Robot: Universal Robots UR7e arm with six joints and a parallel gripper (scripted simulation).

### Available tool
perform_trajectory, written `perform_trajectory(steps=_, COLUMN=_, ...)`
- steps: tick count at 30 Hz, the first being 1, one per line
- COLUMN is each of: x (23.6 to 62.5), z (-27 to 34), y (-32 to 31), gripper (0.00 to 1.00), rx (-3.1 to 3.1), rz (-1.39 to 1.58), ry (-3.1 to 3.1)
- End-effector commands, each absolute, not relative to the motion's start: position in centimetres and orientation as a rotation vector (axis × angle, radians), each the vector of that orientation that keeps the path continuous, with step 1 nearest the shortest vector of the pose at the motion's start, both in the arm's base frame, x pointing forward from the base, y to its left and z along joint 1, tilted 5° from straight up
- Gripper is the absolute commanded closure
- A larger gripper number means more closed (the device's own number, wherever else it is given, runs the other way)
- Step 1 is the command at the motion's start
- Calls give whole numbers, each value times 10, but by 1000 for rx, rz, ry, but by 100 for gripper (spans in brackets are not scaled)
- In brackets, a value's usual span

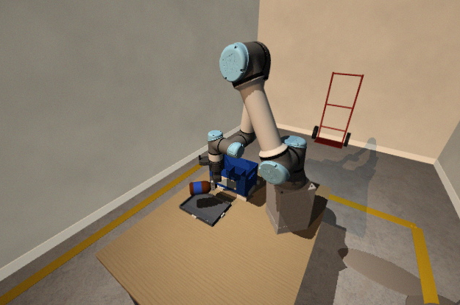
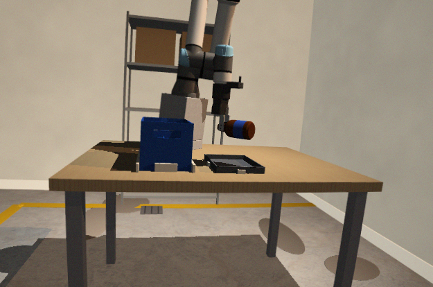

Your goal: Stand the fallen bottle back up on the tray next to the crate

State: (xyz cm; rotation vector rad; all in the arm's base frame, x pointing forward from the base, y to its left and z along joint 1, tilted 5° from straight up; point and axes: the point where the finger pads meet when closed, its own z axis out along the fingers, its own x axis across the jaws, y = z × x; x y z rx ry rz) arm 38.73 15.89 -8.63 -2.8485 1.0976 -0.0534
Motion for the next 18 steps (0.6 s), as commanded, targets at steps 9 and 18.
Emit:
perform_trajectory(steps=9, x=387, z=-70, y=158, gripper=100, rx=-2848, rz=-54, ry=1097)
perform_trajectory(steps=18, x=386, z=-58, y=157, gripper=100, rx=-2848, rz=-54, ry=1097)
